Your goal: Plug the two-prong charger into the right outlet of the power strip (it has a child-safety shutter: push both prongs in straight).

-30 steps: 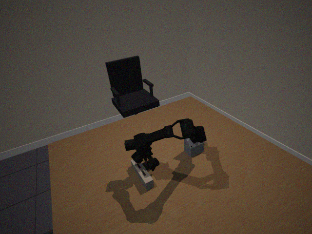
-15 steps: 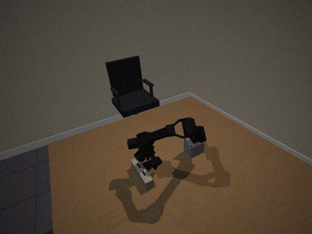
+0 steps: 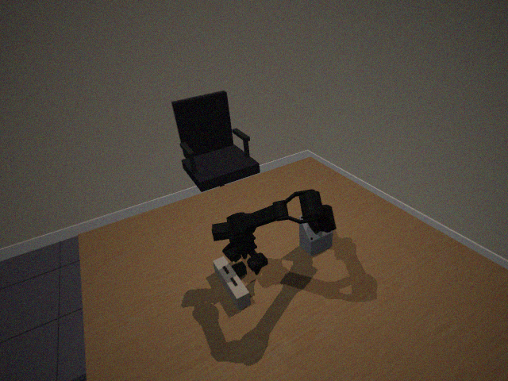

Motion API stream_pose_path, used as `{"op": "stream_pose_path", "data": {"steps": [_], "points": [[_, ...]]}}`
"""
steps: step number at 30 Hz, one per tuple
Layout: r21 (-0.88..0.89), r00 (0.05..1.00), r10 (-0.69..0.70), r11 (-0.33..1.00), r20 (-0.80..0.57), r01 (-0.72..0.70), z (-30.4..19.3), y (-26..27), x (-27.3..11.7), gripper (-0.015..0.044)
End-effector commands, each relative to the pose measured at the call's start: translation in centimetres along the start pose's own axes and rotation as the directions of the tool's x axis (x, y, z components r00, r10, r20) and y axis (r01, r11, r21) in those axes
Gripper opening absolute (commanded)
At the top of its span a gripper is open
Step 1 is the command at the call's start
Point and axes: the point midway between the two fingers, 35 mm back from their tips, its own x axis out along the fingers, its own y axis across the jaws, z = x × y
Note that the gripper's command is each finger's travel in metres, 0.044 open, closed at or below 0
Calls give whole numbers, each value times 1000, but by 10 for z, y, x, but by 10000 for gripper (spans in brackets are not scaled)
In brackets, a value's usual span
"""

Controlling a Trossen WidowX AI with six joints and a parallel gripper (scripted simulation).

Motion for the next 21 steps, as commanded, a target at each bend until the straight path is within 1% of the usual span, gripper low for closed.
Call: {"op": "stream_pose_path", "data": {"steps": [1,13,15,16,18,21], "points": [[-2,1000,-4,1000,-3,4,-6,-1,1,440],[-2,1000,-4,1000,-3,4,-19,0,2,440],[2,1000,0,1000,12,0,-15,0,0,440],[5,999,-1,1000,50,1,-13,-1,-4,440],[12,982,-5,1000,190,3,-7,-3,-20,440],[13,912,-8,1000,410,3,-1,-4,-51,440]]}}
